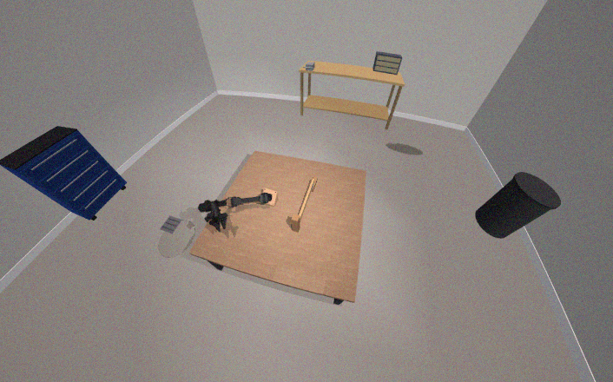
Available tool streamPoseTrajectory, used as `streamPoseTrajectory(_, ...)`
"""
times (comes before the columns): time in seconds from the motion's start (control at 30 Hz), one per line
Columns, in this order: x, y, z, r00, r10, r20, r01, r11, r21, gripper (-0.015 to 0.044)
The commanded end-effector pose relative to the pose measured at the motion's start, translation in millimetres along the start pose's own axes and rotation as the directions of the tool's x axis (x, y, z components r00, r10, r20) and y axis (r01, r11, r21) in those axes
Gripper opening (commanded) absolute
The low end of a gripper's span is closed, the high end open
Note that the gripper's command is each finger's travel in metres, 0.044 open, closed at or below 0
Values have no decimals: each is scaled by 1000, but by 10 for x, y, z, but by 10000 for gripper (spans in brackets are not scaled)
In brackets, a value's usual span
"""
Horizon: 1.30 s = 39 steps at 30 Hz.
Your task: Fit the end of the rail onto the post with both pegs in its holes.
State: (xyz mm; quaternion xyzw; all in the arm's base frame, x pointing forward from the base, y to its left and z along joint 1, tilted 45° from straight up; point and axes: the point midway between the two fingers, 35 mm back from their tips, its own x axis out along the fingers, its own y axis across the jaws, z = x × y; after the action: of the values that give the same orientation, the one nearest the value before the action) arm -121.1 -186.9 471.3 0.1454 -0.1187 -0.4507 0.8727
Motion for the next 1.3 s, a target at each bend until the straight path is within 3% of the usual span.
streamPoseTrajectory(0.0, 5, 15, -1, 1000, 1, -1, -1, 1000, -5, 426)
streamPoseTrajectory(0.33, 392, 1276, -262, 987, 90, -136, -137, 908, -395, 440)
streamPoseTrajectory(0.53, 605, 2149, -762, 961, 96, -261, -255, 679, -689, 440)
streamPoseTrajectory(0.7, 732, 2784, -1351, 921, 85, -380, -377, 434, -818, 440)
streamPoseTrajectory(1.0, 862, 3468, -2549, 832, -43, -553, -555, -71, -829, 440)
streamPoseTrajectory(1.27, 901, 3537, -3998, 701, -314, -641, -672, -593, -444, 440)
